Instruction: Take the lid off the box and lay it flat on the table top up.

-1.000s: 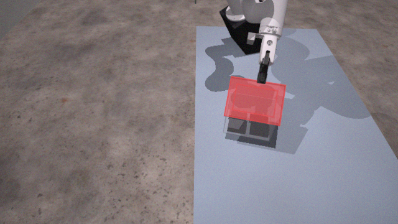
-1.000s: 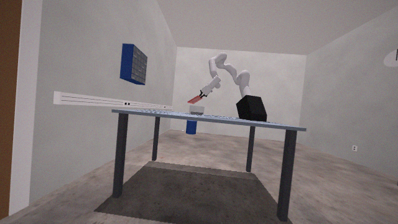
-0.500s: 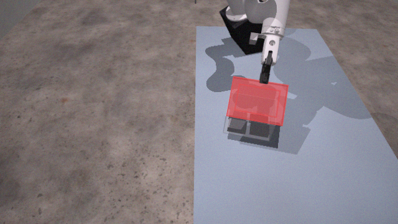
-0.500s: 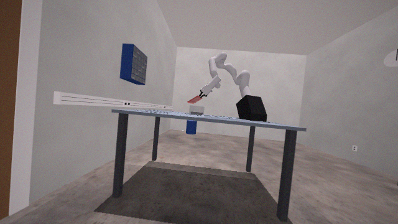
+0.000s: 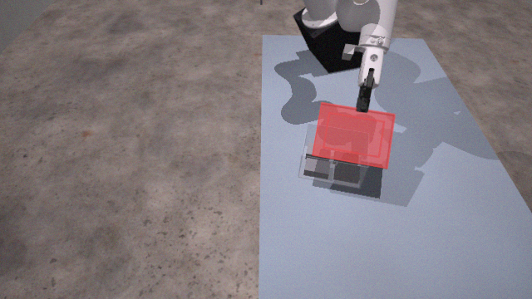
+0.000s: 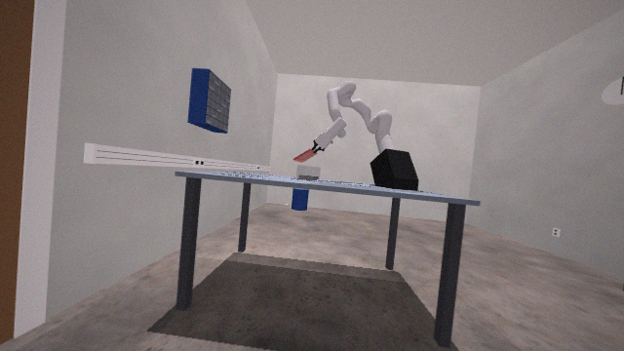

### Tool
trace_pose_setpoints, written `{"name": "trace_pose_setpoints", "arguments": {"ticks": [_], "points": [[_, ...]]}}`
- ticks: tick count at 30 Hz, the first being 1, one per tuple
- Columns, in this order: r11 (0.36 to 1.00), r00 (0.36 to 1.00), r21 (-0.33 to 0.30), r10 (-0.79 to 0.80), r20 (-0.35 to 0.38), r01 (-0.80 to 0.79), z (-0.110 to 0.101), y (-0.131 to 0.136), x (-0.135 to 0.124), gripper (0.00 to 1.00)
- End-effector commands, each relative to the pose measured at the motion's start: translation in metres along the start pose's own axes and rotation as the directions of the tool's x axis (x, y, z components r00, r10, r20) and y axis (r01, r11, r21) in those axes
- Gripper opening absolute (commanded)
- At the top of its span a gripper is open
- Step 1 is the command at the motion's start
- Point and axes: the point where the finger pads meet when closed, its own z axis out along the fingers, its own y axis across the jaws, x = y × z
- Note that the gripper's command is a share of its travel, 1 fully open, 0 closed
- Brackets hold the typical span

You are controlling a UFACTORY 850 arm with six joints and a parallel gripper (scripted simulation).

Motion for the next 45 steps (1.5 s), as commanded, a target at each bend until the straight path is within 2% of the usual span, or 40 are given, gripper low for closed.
{"name": "trace_pose_setpoints", "arguments": {"ticks": [1,15,17,32,34,45], "points": [[1.000,1.000,0.001,0.001,-0.001,-0.001,-0.001,0.000,-0.010,0.00],[1.000,1.000,0.001,0.001,-0.001,-0.001,-0.006,0.006,-0.059,0.00],[1.000,1.000,0.001,0.001,-0.001,-0.001,-0.006,0.006,-0.059,0.00],[1.000,1.000,0.001,0.001,-0.001,-0.001,-0.011,0.012,-0.116,0.00],[1.000,1.000,0.001,0.001,-0.001,-0.001,-0.011,0.012,-0.116,0.00],[1.000,1.000,0.001,0.001,-0.001,-0.001,-0.015,0.016,-0.153,0.00]]}}
